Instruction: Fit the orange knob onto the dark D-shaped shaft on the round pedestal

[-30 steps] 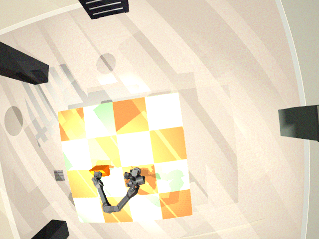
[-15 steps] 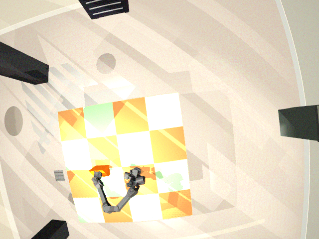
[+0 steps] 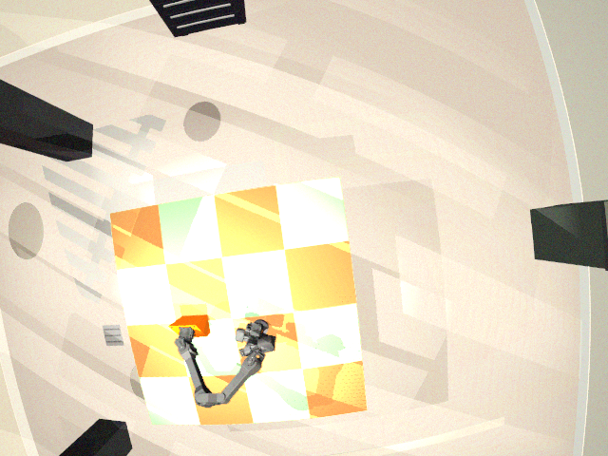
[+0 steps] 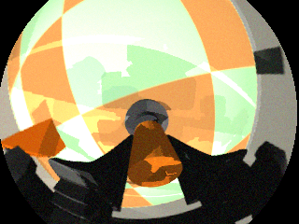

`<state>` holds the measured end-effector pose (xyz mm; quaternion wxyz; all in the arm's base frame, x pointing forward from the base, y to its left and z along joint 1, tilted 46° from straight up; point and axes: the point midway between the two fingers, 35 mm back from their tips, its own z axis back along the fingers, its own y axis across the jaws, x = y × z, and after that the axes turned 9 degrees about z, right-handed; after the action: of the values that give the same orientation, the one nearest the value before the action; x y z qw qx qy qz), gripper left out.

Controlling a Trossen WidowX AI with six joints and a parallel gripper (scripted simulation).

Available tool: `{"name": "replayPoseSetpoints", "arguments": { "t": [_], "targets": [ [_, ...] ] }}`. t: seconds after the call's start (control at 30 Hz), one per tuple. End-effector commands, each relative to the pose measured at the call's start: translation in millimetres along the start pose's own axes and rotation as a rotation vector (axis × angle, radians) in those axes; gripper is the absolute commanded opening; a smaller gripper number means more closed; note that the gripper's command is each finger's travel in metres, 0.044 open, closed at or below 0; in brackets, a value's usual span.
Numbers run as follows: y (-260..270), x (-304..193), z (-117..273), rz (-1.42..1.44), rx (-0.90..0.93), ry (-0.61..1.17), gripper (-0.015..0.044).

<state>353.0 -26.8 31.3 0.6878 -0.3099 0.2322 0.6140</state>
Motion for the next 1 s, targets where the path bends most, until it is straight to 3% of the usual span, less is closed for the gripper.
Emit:
{"name": "replayPoseSetpoints", "arguments": {
  "t": [0.0,0.97],
  "targets": [
    [1.8,1.0,-1.2,0.006,-0.002,0.0,0.0],
    [0.8,0.6,-2.5,0.017,-0.002,0.0,0.0]
  ]
}}
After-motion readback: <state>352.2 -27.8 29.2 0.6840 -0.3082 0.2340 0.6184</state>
